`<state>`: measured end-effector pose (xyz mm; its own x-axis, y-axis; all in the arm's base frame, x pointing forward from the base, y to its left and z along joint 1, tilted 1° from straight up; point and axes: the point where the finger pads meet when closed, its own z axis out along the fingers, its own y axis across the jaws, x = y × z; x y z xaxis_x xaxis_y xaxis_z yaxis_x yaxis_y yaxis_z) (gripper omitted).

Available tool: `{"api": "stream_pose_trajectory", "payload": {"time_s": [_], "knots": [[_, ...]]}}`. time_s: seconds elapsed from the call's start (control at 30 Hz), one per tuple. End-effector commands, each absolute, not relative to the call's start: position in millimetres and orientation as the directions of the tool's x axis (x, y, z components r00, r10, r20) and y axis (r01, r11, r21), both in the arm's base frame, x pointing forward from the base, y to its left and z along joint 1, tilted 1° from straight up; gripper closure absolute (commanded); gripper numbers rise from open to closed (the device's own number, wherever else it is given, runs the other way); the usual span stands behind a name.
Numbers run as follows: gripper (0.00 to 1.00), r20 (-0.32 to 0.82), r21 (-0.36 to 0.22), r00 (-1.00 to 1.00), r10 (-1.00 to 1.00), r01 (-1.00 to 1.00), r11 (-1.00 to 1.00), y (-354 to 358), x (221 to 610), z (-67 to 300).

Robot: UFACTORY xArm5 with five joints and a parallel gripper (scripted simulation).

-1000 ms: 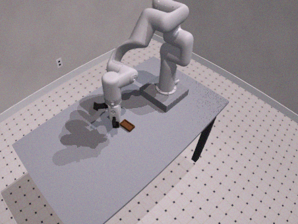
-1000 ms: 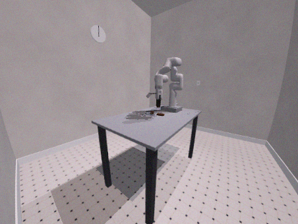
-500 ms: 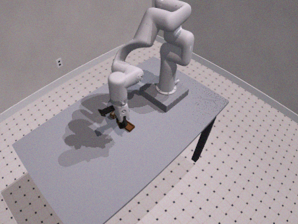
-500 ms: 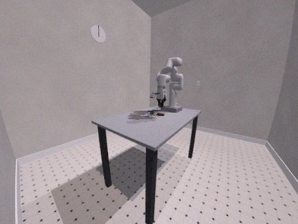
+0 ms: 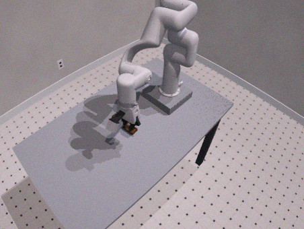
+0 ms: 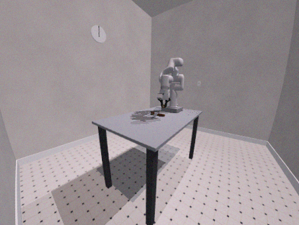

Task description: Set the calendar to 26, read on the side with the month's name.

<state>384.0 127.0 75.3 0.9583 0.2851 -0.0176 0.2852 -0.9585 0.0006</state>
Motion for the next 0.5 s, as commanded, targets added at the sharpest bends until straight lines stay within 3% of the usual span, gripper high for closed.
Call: {"api": "stream_pose_trajectory", "payload": {"time_s": [0.0,0.47], "knots": [[0.73,-0.012,-0.001,0.904,0.428,0.428,-0.904,132.3,378.8,76.6],[0.73,-0.011,-0.006,0.646,0.764,0.764,-0.646,145.3,359.5,76.4]]}}
